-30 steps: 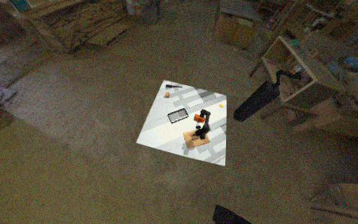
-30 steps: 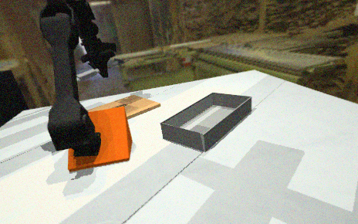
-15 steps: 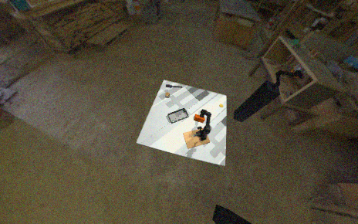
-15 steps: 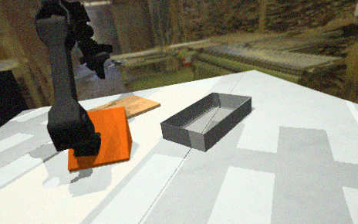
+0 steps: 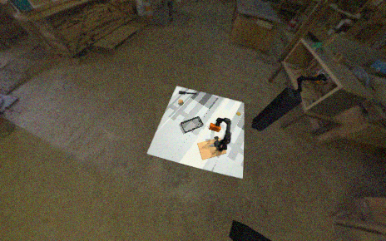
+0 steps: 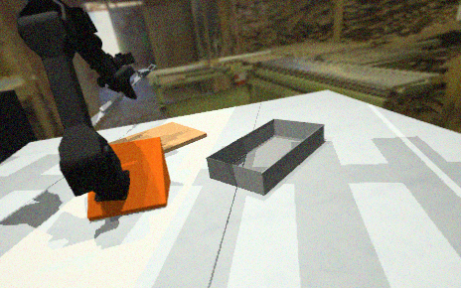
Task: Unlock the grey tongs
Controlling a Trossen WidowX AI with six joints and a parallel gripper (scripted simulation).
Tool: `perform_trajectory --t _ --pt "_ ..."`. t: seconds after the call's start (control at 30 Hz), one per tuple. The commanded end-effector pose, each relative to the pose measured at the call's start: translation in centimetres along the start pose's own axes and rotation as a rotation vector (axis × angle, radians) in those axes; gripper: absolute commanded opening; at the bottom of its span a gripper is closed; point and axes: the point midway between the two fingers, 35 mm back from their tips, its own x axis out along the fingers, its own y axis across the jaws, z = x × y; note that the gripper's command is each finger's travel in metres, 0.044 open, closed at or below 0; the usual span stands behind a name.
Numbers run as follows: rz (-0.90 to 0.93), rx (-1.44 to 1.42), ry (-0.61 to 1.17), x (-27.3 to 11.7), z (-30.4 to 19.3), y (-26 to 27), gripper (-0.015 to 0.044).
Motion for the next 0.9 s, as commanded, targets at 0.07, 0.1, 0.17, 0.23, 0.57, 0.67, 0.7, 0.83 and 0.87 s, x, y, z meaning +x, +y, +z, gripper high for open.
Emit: perform_trajectory --t 0.07,0.1,0.17,0.23,0.57,0.67,0.7,0.83,0.87 --pt "0.010 0.008 -0.133 -1.0 0.3 0.0 -0.0150" --pt "0.011 0.009 -0.157 -1.1 0.3 0.0 -0.0150" --pt "0.012 0.011 -0.204 -1.3 0.3 0.0 -0.0150" --pt "0.014 0.014 -0.251 -1.6 0.3 0.0 -0.0150" --pt "0.031 0.036 -0.480 -3.1 0.0 -0.3 -0.0150" --pt "0.037 0.045 -0.548 -3.6 -0.1 -0.5 -0.0150" --pt "0.040 0.049 -0.570 -3.8 -0.2 -0.5 -0.0150" --pt "0.050 0.063 -0.651 -4.5 -0.5 -0.9 -0.0150" --pt "0.052 0.067 -0.671 -4.6 -0.5 -0.9 -0.0150"
